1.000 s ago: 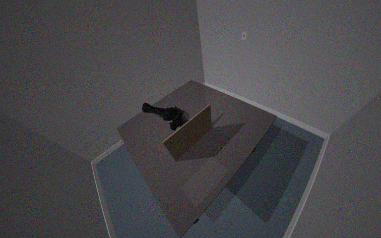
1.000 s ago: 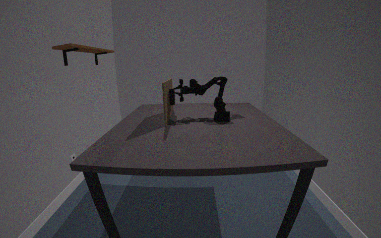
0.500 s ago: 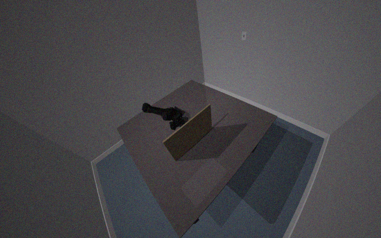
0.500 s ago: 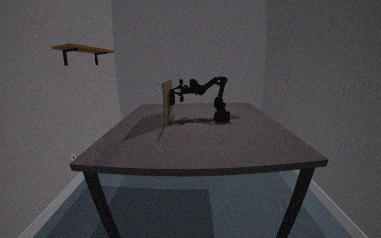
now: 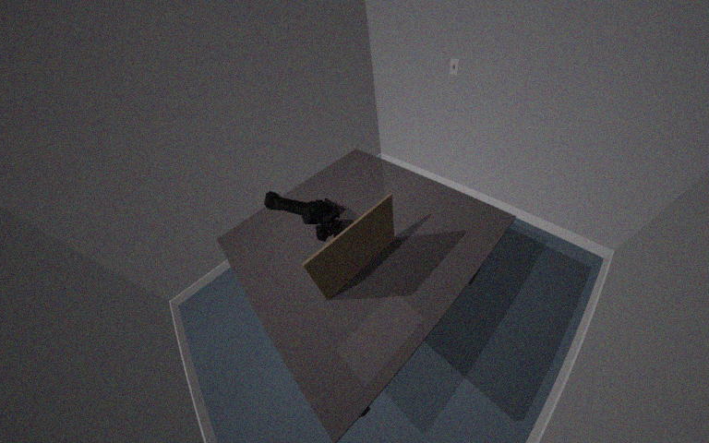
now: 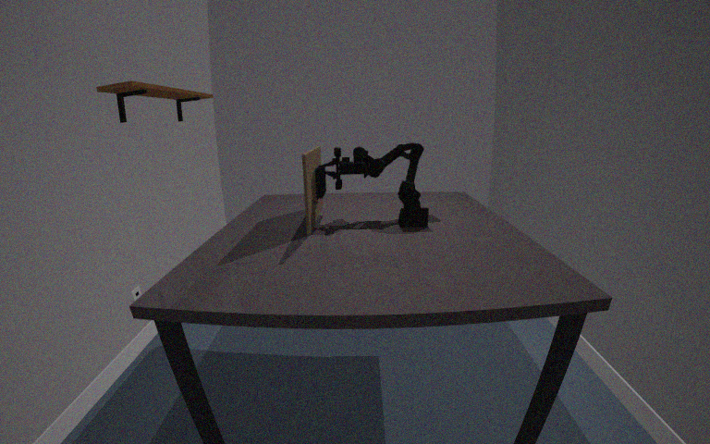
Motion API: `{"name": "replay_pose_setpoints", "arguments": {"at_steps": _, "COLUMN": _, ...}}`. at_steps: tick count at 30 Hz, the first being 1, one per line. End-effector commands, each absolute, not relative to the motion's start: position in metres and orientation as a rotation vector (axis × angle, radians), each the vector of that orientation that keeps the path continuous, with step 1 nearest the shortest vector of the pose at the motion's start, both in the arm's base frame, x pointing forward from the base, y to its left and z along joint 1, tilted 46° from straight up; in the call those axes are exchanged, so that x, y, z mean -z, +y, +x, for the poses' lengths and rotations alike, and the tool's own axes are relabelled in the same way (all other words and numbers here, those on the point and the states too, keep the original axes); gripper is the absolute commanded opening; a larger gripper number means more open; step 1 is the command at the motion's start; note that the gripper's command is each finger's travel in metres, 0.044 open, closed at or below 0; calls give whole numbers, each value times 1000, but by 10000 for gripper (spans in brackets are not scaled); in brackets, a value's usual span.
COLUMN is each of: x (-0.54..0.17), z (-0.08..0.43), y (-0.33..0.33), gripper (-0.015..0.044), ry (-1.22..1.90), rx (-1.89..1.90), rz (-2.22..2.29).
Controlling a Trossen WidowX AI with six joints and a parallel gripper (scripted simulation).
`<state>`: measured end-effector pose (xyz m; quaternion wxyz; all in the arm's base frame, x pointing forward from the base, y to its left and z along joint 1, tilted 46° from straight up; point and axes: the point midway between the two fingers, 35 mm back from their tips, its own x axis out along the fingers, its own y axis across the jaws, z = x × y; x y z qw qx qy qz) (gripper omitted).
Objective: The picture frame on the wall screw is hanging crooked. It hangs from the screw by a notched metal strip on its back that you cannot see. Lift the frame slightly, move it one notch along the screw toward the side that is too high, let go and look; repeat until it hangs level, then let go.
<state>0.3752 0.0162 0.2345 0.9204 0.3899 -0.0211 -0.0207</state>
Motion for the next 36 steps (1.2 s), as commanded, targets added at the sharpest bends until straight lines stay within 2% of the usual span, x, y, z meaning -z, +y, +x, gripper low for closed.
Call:
{"name": "replay_pose_setpoints", "arguments": {"at_steps": 1, "x": -235, "z": 375, "y": 16, "gripper": 0, "ry": -43, "rx": 46, "rz": 779}}
{"name": "replay_pose_setpoints", "arguments": {"at_steps": 6, "x": -235, "z": 375, "y": 16, "gripper": 0, "ry": -43, "rx": 47, "rz": 754}}
{"name": "replay_pose_setpoints", "arguments": {"at_steps": 16, "x": -235, "z": 375, "y": 17, "gripper": 260, "ry": -43, "rx": 43, "rz": 771}}
{"name": "replay_pose_setpoints", "arguments": {"at_steps": 21, "x": -236, "z": 370, "y": 17, "gripper": 260, "ry": -43, "rx": 43, "rz": 786}}
{"name": "replay_pose_setpoints", "arguments": {"at_steps": 32, "x": -230, "z": 285, "y": 17, "gripper": 260, "ry": -42, "rx": 34, "rz": 1032}}
{"name": "replay_pose_setpoints", "arguments": {"at_steps": 36, "x": -226, "z": 275, "y": 16, "gripper": 260, "ry": -42, "rx": 33, "rz": 1065}}
